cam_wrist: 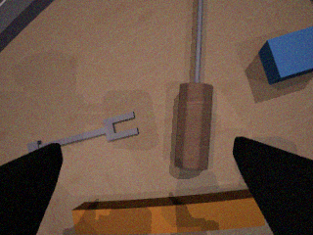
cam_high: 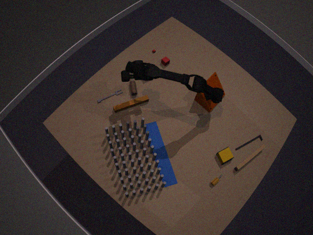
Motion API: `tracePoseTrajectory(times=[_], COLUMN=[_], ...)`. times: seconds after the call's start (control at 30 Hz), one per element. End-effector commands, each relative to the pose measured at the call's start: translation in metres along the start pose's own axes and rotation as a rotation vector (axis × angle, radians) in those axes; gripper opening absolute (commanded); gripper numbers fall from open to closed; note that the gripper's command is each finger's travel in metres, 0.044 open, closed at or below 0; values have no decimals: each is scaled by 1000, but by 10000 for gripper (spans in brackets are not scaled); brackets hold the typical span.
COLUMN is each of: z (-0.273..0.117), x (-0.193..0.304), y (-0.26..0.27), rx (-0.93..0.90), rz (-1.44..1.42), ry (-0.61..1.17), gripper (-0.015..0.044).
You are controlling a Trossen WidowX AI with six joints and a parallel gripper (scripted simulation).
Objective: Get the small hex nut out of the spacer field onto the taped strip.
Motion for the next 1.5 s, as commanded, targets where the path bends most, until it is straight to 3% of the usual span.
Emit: tracePoseTrajectory(times=[0.0,0.23,0.47,0.87,1.2,1.4,1.47], z=[11,12,61,60,67,67,67], x=[-10,-9,17,15,7,7,7], y=[-7,-7,-26,-26,-18,-18,-18], rx=[56,56,56,59,180,180,180], rz=[82,82,82,79,39,39,39], ry=[20,20,23,21,105,105,105], gripper=[440,440,440,440,440,282,280])
Point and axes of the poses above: the point midway between the two fingers, 35 mm back from their tips, its own z axis out along the fingers, its own y axis across the jaws, x = y × z, the point moved 7 cm from there along -z, back along the fingers, and after that the axes turned 3 degrees about -z, right-handed, at the moved point
